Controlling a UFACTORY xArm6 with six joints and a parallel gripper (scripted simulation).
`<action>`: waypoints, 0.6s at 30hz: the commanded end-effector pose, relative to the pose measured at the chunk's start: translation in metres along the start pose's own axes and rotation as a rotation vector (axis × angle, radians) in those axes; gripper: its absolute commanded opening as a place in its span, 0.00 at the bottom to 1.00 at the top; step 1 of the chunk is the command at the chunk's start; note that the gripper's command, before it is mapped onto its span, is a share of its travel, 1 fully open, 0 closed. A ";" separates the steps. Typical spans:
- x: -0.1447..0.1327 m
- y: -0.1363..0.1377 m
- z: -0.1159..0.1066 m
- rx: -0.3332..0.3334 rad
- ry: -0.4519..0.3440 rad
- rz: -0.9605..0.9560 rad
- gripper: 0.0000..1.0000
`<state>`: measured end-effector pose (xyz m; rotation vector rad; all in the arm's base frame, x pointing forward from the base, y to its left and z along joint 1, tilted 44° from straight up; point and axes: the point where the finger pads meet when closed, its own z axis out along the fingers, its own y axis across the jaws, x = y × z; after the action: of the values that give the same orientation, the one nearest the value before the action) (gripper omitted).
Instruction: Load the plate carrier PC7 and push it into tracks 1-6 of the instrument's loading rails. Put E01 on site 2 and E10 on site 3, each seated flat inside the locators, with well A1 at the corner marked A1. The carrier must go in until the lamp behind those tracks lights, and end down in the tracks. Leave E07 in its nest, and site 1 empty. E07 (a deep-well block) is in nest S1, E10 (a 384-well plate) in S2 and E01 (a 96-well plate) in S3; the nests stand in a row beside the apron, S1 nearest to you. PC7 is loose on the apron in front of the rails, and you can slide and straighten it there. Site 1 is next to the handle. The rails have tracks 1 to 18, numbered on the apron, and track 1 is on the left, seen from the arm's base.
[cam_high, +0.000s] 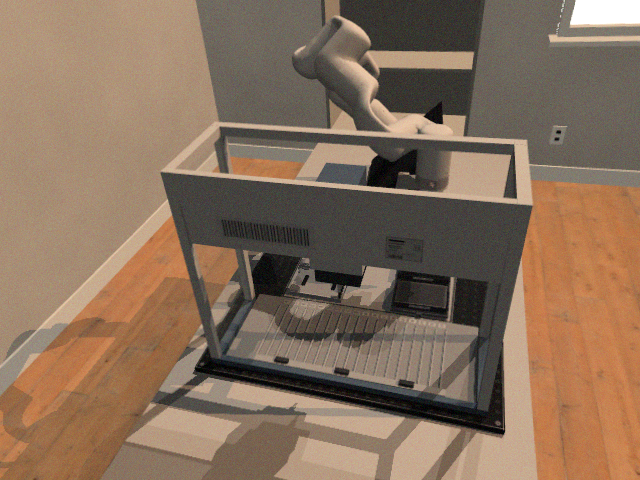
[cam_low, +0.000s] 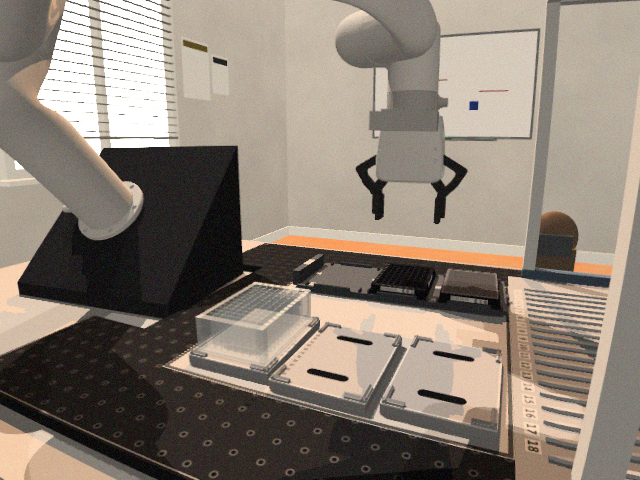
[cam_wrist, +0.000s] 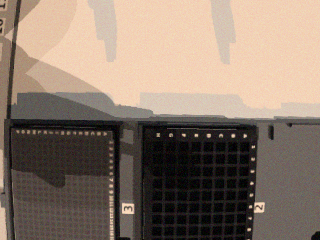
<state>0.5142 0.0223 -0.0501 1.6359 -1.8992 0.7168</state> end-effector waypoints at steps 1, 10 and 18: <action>0.000 -0.001 -0.008 0.004 -0.002 0.001 1.00; 0.000 -0.001 -0.018 0.004 -0.002 0.001 1.00; 0.000 -0.001 -0.018 0.004 -0.002 0.001 1.00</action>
<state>0.5149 0.0332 -0.0388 1.6356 -1.8990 0.7166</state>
